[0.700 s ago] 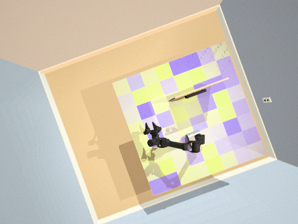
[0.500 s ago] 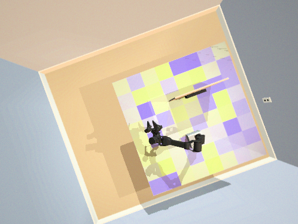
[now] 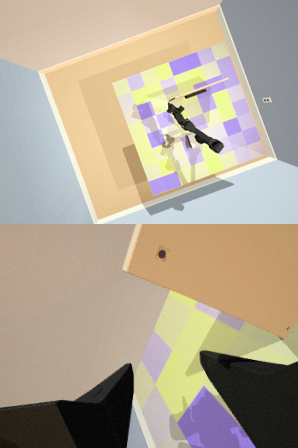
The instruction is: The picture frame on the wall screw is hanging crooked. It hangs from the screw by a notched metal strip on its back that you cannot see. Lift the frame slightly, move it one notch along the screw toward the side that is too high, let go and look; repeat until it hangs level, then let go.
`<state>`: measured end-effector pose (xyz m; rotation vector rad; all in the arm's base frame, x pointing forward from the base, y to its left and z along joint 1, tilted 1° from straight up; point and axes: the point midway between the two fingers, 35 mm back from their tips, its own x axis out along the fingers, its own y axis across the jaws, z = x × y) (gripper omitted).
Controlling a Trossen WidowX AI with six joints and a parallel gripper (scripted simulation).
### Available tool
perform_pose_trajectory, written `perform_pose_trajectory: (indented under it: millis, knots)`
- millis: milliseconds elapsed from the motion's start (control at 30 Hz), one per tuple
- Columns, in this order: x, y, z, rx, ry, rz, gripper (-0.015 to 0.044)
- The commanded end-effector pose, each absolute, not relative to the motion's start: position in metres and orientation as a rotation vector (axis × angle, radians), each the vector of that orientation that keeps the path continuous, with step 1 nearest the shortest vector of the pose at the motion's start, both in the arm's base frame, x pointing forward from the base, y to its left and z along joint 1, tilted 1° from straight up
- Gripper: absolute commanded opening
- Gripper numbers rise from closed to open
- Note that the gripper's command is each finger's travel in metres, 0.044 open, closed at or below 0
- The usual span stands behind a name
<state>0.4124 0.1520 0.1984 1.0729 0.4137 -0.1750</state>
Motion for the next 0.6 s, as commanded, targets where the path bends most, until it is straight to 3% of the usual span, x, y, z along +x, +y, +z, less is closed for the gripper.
perform_pose_trajectory:
  millis: [0,567]
  knots:
    - [0.401,0.116,0.198,1.112,0.423,-0.152,0.0260]
    - [0.291,-0.064,0.203,1.402,0.152,-0.103,0.0260]
